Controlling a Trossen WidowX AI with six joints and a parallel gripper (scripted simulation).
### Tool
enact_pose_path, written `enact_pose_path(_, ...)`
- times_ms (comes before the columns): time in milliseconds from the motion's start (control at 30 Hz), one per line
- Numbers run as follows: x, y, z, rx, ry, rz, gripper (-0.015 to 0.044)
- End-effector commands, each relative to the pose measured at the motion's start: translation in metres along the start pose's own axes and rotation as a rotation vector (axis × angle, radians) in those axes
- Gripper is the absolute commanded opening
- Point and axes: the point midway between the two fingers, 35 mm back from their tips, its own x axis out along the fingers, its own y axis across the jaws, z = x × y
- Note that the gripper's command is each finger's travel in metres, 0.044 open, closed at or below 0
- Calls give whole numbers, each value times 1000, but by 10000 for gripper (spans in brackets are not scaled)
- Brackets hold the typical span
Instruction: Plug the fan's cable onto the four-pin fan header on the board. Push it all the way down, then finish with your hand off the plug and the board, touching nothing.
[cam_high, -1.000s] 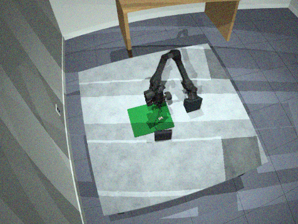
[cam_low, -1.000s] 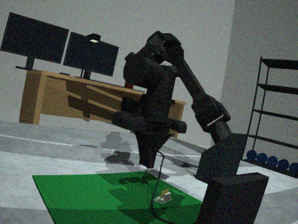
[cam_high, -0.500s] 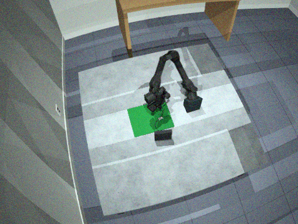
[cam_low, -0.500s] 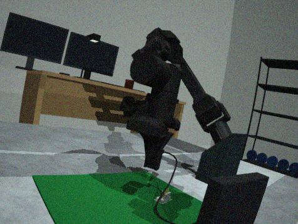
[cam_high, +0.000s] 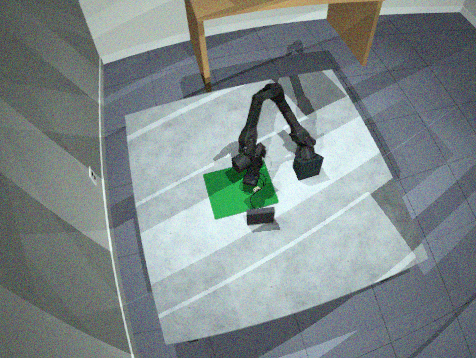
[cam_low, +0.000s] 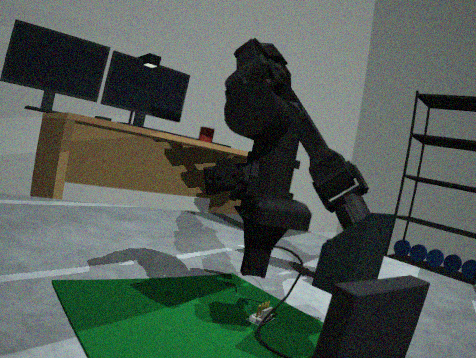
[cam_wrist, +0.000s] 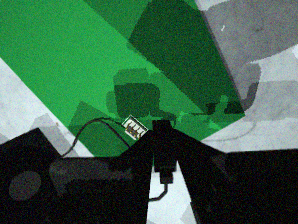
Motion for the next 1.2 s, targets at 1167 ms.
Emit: enact_pose_path(1167, -1, 40, -18, -779, -3, 4, 0)
